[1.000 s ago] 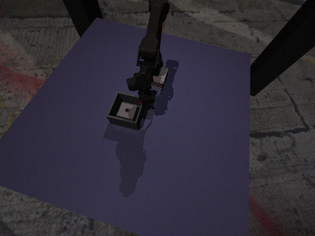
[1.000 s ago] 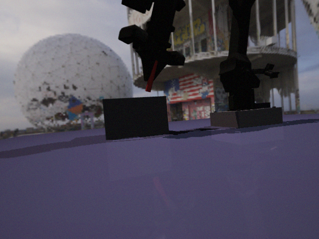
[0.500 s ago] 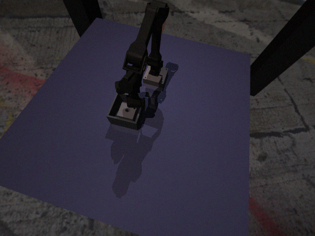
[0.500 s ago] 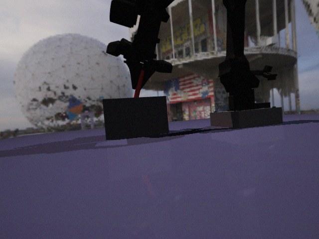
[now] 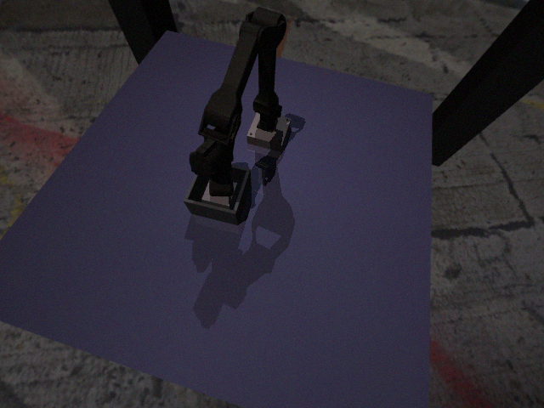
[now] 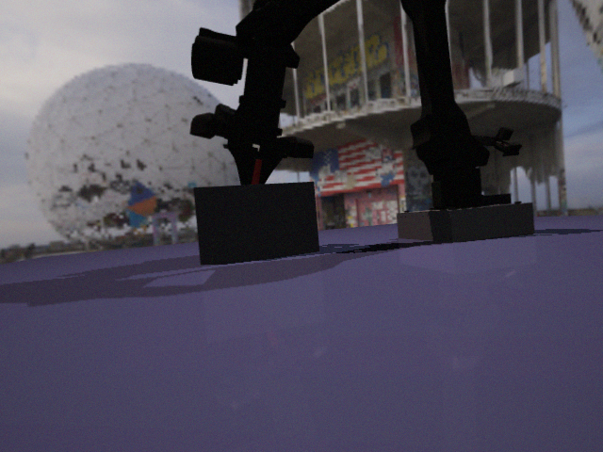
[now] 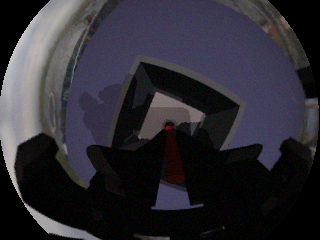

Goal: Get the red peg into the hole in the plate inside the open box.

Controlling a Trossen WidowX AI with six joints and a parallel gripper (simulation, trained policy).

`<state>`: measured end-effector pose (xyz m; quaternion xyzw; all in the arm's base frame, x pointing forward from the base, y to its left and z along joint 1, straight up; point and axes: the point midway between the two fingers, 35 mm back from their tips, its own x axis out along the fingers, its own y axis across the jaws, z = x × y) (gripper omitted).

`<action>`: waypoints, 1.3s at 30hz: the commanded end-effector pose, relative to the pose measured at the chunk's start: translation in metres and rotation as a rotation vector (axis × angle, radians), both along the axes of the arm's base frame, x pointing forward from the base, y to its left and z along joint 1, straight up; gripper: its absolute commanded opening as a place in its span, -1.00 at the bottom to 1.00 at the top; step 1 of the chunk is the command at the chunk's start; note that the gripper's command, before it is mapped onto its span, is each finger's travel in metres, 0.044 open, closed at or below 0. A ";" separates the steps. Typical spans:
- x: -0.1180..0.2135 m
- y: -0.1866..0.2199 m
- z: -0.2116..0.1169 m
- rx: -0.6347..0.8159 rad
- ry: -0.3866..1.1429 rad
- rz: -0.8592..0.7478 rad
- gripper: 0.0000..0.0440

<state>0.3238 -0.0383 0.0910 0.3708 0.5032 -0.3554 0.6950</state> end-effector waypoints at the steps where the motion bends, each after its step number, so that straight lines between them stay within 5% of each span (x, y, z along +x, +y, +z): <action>1: 0.002 -0.002 -0.010 0.004 0.024 0.010 -0.76; 4: 0.004 -0.005 -0.016 0.000 0.046 0.024 -0.44; 6: 0.004 -0.006 -0.019 -0.003 0.066 0.033 -0.39; 39: 0.056 -0.048 -0.022 0.023 0.126 0.069 -0.54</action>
